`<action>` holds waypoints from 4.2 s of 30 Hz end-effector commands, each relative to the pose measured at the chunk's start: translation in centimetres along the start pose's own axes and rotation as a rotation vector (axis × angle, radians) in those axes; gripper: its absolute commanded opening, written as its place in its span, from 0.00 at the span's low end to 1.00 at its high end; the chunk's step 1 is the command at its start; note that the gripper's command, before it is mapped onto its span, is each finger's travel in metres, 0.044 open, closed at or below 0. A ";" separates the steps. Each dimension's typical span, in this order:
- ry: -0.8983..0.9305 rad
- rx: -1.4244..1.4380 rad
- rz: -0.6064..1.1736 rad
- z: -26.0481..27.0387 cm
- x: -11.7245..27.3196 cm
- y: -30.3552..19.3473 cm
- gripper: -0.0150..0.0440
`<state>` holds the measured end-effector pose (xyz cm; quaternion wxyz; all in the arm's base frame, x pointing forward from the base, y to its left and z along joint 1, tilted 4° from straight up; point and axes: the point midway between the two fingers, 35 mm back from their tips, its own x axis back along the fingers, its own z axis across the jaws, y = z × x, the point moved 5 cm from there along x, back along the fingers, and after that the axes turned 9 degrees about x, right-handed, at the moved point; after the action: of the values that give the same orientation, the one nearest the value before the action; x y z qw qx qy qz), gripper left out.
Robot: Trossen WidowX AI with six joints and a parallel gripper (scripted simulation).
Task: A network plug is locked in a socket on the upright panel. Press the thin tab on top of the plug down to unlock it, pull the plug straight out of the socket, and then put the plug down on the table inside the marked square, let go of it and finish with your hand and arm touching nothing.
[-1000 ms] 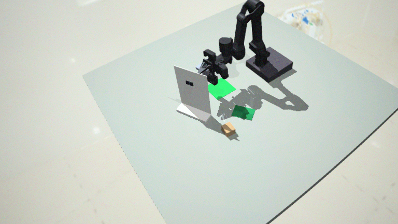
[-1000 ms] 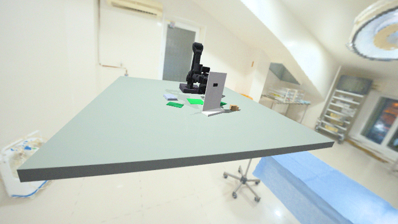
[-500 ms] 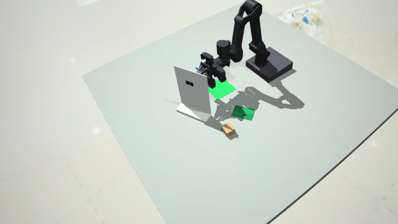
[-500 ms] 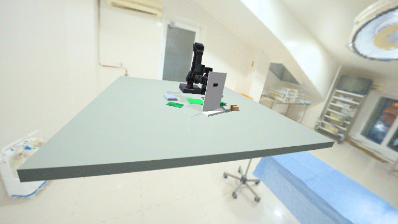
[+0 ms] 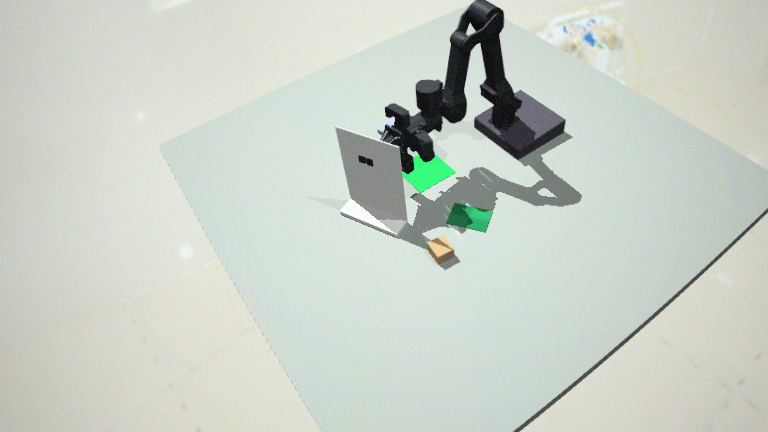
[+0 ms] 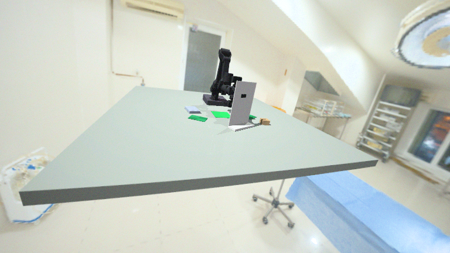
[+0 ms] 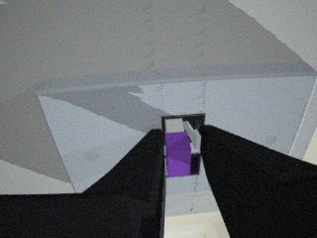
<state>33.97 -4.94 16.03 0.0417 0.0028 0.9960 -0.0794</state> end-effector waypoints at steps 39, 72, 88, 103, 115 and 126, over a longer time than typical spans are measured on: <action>0.004 0.004 0.004 0.1 1.6 -0.4 0.25; 0.006 0.005 0.004 0.3 3.8 -1.2 0.25; 0.007 0.005 0.004 0.4 5.0 -1.6 0.25; 0.007 0.005 0.004 0.4 6.0 -2.0 0.25; 0.011 0.008 0.007 -0.4 6.2 -2.3 0.25; 0.010 0.007 0.006 -2.0 6.6 -2.7 0.25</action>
<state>27.36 -7.30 17.43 0.0349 0.0081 0.9958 -0.0837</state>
